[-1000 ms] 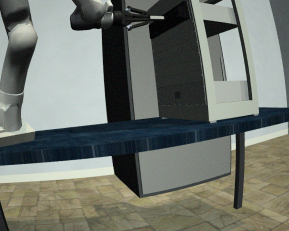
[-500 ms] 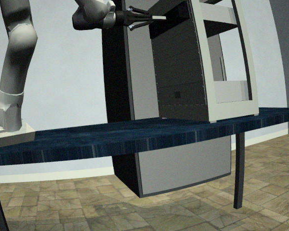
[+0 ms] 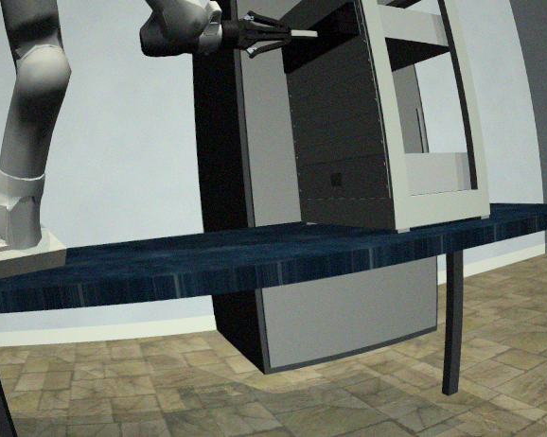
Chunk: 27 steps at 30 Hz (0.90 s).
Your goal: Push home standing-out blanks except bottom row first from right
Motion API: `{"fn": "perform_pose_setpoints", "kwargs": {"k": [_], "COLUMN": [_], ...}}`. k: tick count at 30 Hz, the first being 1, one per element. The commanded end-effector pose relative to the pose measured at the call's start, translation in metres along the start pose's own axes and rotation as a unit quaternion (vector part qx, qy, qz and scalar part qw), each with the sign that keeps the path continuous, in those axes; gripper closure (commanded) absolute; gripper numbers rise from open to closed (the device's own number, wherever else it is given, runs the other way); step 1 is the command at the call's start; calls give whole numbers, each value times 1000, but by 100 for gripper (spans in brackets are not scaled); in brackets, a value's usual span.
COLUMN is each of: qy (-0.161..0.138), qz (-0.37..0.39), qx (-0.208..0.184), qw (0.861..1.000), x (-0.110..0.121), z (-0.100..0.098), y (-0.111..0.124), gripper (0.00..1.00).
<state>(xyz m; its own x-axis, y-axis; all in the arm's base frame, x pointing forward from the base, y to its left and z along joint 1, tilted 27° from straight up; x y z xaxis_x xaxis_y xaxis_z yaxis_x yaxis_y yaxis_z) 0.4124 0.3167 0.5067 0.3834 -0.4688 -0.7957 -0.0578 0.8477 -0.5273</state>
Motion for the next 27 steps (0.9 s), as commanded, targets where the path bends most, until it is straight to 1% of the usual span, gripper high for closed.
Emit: {"fn": "perform_pose_setpoints", "kwargs": {"k": [1,27], "qy": [0,0], "qz": [-1,-1], "qx": [0,0], "qw": [1000,1000], "x": [1,1], "z": [4,8], "y": [-1,-1], "gripper": [100,100]}}
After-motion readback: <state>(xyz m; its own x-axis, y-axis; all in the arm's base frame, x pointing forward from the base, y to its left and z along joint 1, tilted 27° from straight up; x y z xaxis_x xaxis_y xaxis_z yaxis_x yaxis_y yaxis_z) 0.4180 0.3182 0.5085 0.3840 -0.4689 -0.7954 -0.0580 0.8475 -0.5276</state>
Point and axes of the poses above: the point where the finger pads meet when closed, its own z axis out along the fingers, its own x axis across the jaws, y = z × x, the point moved 9 cm from there along -z, back along the fingers, and after that the axes turned 12 degrees about -z, right-handed, at the moved point
